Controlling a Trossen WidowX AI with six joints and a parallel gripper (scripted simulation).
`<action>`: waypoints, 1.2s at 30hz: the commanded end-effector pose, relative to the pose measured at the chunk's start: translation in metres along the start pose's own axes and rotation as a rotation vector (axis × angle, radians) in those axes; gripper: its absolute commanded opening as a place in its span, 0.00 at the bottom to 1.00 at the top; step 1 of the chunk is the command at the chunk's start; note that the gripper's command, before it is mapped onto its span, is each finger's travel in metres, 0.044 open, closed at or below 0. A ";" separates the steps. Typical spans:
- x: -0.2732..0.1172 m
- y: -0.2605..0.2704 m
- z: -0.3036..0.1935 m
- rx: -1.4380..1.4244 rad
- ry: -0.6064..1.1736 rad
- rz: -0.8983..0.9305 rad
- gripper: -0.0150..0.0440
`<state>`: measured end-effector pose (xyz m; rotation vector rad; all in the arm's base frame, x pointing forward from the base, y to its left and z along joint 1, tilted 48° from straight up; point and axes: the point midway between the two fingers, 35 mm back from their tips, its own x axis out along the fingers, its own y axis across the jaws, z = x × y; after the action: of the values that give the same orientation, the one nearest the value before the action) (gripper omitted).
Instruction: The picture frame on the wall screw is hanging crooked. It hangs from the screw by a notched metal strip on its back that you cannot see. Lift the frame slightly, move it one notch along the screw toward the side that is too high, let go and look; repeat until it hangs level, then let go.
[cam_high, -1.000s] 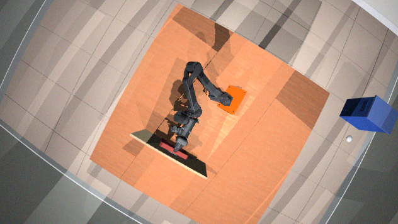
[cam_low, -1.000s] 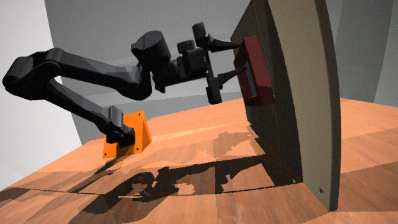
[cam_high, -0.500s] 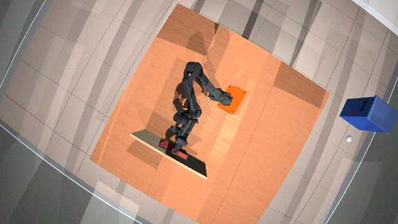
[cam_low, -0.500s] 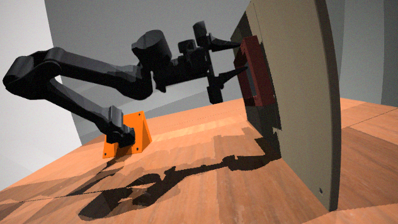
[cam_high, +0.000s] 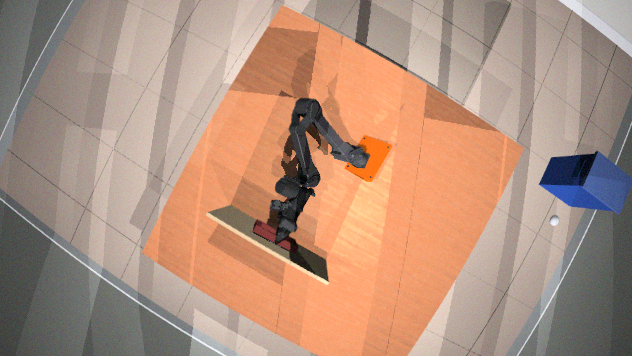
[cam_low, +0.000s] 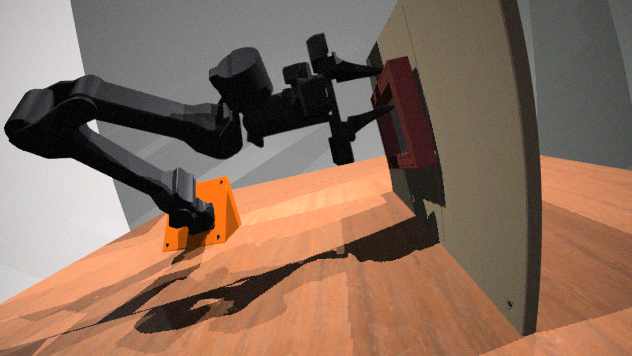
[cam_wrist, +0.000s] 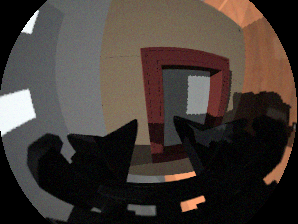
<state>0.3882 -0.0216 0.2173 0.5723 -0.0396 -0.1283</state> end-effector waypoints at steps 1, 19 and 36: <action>0.000 0.001 0.001 -0.001 -0.001 0.004 0.69; 0.001 0.001 0.001 -0.001 -0.001 0.004 0.35; 0.000 0.002 0.001 -0.001 -0.001 0.004 0.25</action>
<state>0.3885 -0.0215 0.2183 0.5718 -0.0415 -0.1266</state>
